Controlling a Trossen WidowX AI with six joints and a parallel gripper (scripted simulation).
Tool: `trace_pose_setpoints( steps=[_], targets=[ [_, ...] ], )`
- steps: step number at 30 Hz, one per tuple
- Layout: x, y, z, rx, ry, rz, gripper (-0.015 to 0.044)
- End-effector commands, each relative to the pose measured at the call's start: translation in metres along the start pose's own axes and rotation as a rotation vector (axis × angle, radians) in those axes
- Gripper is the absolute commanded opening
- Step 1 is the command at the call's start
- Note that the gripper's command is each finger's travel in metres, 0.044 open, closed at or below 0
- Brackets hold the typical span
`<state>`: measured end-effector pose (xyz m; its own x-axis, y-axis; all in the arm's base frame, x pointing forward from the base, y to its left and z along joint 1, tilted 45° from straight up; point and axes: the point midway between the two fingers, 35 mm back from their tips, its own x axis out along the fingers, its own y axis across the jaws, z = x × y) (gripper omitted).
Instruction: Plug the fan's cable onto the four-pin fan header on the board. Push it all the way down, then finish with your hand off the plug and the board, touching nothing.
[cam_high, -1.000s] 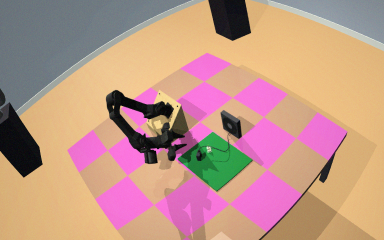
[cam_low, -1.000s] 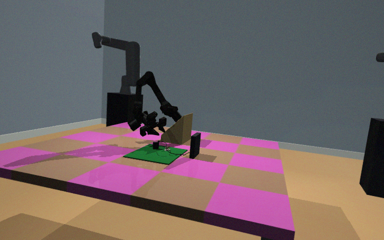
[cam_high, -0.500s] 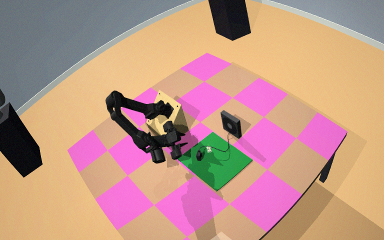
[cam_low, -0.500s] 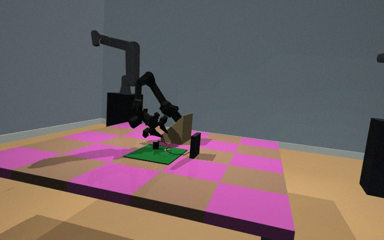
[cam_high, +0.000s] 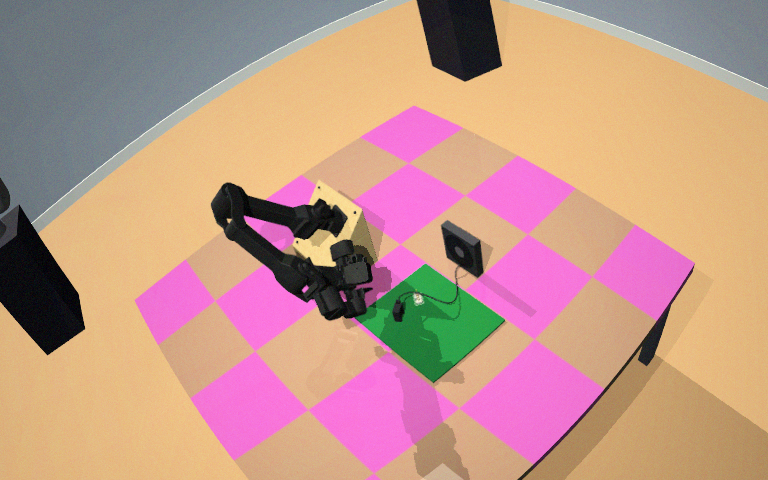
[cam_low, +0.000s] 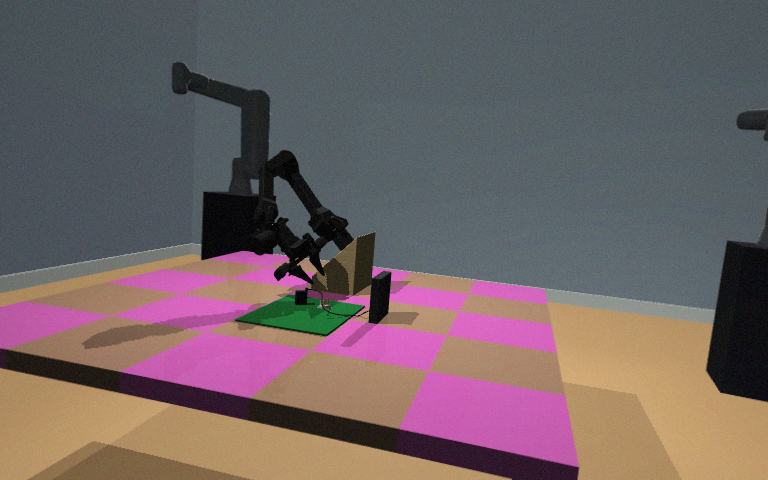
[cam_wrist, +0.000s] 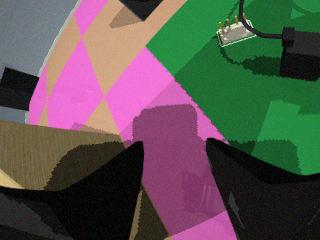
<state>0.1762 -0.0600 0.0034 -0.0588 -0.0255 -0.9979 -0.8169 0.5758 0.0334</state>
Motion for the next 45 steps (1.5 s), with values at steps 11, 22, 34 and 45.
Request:
trace_pose_setpoints(
  steps=[11, 22, 34, 45],
  targets=[
    [-0.009, -0.01, 0.001, 0.091, 0.245, -0.148, 0.0205],
    [-0.024, -0.02, 0.009, 0.155, 0.374, -0.339, 0.0205],
    [-0.047, -0.029, 0.025, 0.219, 0.438, -0.597, 0.0205],
    [-0.051, -0.03, 0.039, 0.03, 0.485, -0.54, 0.0362]
  ],
)
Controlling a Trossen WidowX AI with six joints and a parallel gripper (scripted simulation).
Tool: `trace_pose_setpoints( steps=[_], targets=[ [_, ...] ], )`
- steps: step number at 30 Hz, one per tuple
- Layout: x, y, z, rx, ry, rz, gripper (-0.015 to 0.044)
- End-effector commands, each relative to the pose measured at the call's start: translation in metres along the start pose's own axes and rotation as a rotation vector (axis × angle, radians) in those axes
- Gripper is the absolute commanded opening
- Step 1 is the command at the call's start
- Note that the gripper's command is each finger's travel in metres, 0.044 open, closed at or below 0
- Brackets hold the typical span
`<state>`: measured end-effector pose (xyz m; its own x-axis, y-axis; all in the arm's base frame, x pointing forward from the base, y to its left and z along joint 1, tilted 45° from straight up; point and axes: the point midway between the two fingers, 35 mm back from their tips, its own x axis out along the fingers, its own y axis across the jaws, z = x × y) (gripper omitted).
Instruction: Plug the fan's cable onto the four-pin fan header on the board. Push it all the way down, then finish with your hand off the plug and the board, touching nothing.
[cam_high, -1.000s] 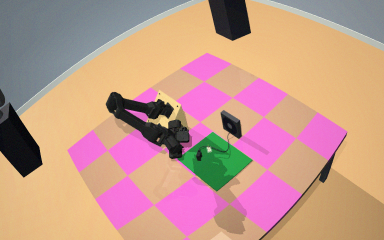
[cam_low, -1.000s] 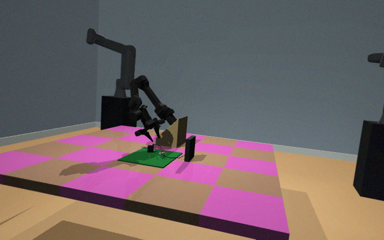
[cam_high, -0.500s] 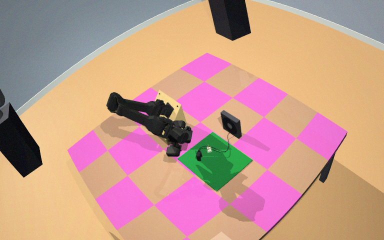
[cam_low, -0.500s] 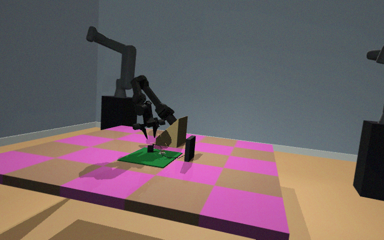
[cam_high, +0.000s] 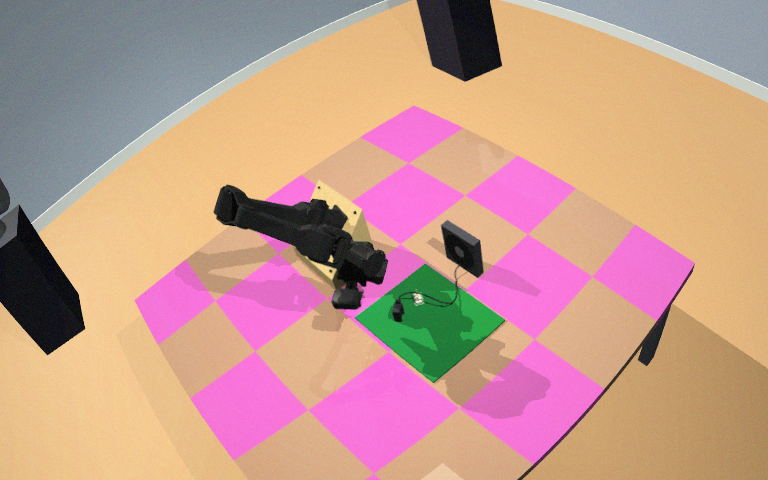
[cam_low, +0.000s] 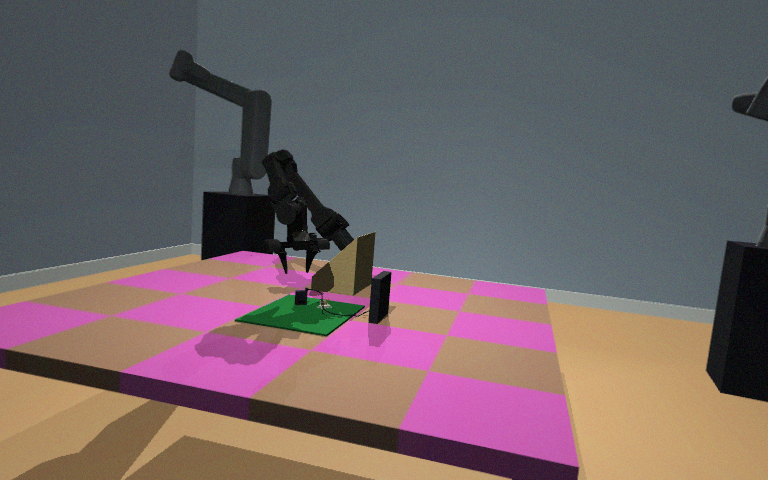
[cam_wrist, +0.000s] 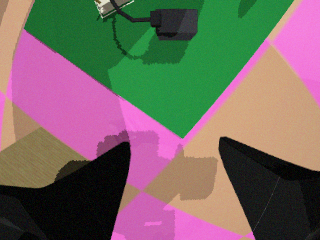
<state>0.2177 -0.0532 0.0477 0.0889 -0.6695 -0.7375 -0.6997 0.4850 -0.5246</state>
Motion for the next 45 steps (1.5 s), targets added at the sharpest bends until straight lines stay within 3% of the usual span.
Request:
trace_pose_setpoints(
  steps=[1, 3, 11, 28, 37, 45],
  targets=[
    [-0.015, -0.005, 0.017, -0.268, -0.005, -0.006, 0.0389],
    [-0.029, -0.008, 0.031, -0.533, -0.004, -0.012, 0.044],
    [-0.087, -0.006, 0.083, -1.499, 0.033, -0.038, 0.044],
    [-0.085, -0.006, 0.084, -1.521, 0.034, -0.038, 0.044],
    [0.01, -0.011, 0.083, -1.52, 0.039, -0.039, 0.044],
    [0.013, -0.011, 0.083, -1.52, 0.04, -0.039, 0.044]
  ],
)
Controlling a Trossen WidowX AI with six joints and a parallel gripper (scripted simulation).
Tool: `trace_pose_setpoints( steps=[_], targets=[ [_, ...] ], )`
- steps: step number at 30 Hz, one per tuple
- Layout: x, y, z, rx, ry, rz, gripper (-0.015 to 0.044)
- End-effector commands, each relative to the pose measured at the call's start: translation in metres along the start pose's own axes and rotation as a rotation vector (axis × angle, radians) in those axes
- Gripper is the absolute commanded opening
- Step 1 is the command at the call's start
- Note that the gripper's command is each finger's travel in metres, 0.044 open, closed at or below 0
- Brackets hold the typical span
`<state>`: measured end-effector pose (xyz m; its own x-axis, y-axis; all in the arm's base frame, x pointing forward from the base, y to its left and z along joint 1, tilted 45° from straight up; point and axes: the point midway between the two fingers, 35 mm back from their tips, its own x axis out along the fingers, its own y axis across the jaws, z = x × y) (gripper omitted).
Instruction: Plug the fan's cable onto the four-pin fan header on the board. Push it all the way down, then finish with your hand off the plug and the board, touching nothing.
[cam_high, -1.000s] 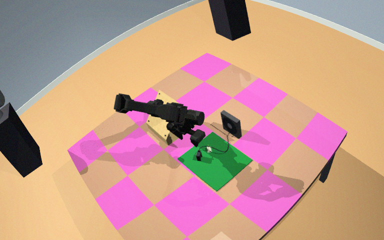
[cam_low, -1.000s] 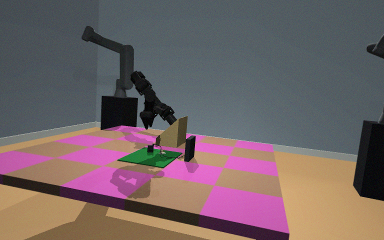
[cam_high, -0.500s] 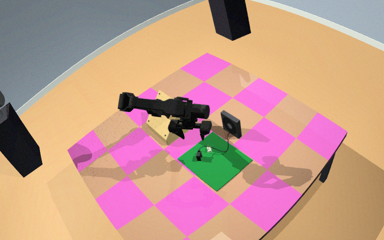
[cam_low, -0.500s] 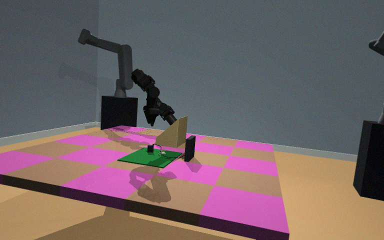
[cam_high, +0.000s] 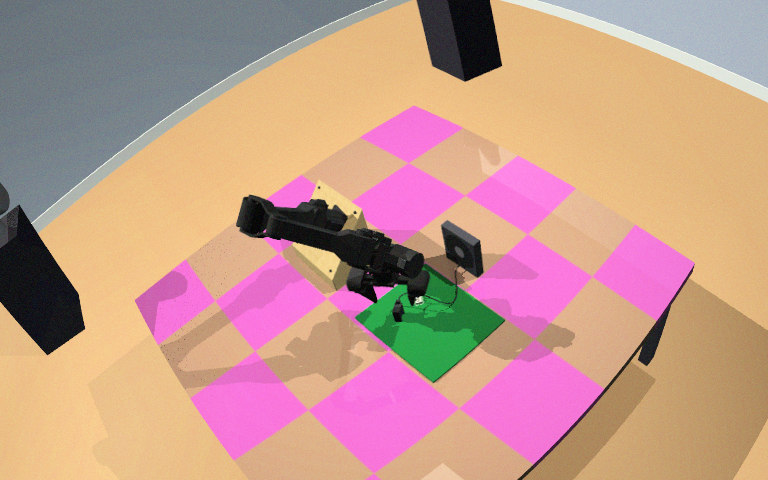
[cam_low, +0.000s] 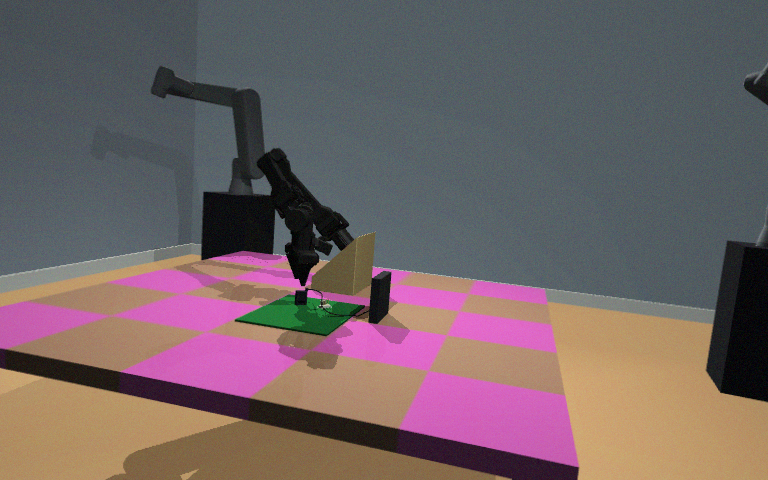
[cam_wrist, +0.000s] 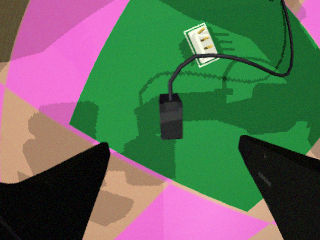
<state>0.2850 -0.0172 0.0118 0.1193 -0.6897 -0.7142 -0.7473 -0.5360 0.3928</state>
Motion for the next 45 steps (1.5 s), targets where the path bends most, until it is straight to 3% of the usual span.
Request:
trace_pose_setpoints(
  steps=[1, 37, 45],
  targets=[
    [0.005, 0.001, 0.0, -0.006, 0.007, 0.001, 0.044],
    [0.054, 0.001, 0.0, -0.007, 0.01, 0.003, 0.044],
    [0.052, 0.001, -0.001, -0.001, 0.005, -0.002, 0.023]
  ],
)
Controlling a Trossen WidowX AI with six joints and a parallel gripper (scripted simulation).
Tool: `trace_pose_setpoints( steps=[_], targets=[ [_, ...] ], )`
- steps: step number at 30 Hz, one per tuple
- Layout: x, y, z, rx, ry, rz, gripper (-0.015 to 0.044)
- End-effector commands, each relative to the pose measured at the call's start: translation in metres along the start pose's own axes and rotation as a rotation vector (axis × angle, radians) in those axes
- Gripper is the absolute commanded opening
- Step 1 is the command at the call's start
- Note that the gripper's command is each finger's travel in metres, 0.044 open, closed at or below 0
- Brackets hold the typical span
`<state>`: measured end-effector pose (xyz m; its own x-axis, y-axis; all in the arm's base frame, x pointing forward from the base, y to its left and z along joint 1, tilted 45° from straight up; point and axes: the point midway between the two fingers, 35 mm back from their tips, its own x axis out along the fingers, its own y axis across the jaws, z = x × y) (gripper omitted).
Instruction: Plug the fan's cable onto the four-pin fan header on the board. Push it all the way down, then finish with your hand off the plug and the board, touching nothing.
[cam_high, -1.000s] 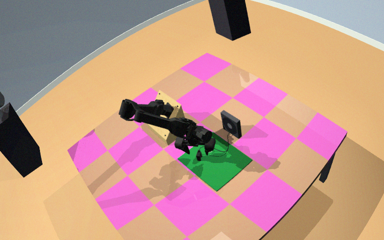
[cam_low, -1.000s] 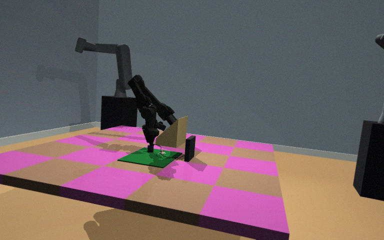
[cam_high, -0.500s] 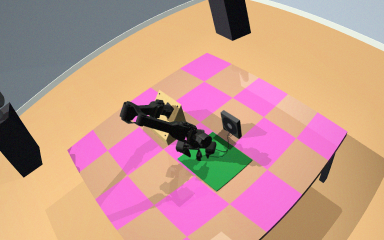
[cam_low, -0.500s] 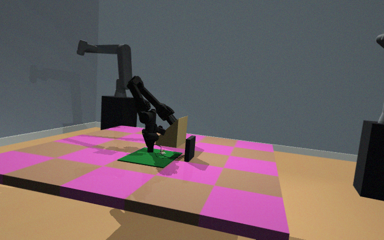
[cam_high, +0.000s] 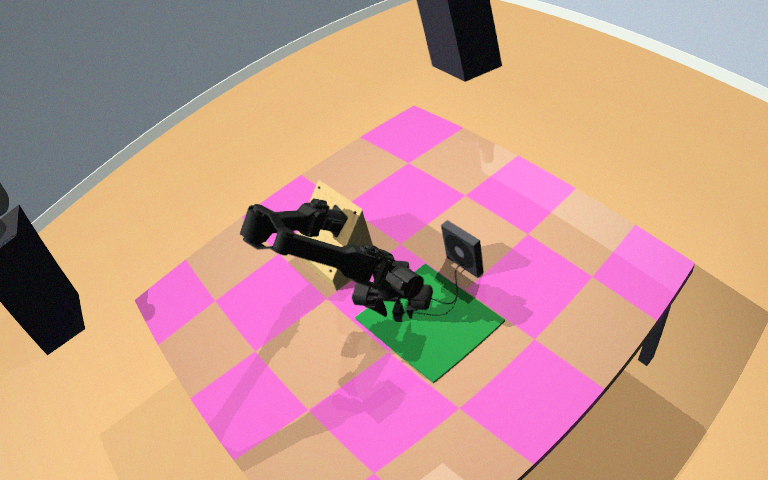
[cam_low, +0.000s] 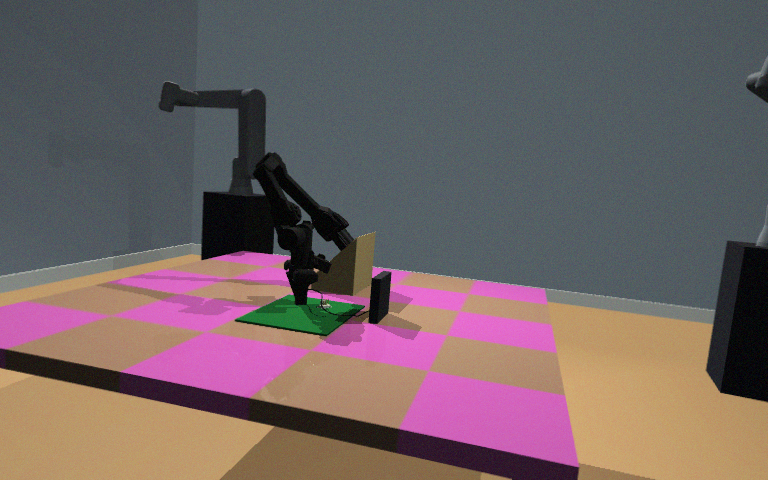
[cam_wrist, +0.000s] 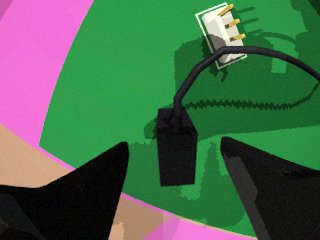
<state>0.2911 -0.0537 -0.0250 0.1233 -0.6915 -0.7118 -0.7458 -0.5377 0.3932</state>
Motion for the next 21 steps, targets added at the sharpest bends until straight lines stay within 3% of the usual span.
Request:
trace_pose_setpoints(
  steps=[1, 9, 13, 17, 21],
  targets=[
    [0.0, 0.0, 0.0, 0.002, 0.0, -0.001, 0.0204],
    [0.0, 0.0, 0.0, 0.002, 0.0, -0.001, 0.0],
    [-0.003, 0.0, 0.0, 0.001, 0.0, -0.001, 0.0],
    [-0.047, -0.001, 0.0, -0.004, 0.002, 0.002, 0.0],
    [-0.05, -0.001, 0.0, -0.004, 0.003, 0.003, 0.0]
  ],
)
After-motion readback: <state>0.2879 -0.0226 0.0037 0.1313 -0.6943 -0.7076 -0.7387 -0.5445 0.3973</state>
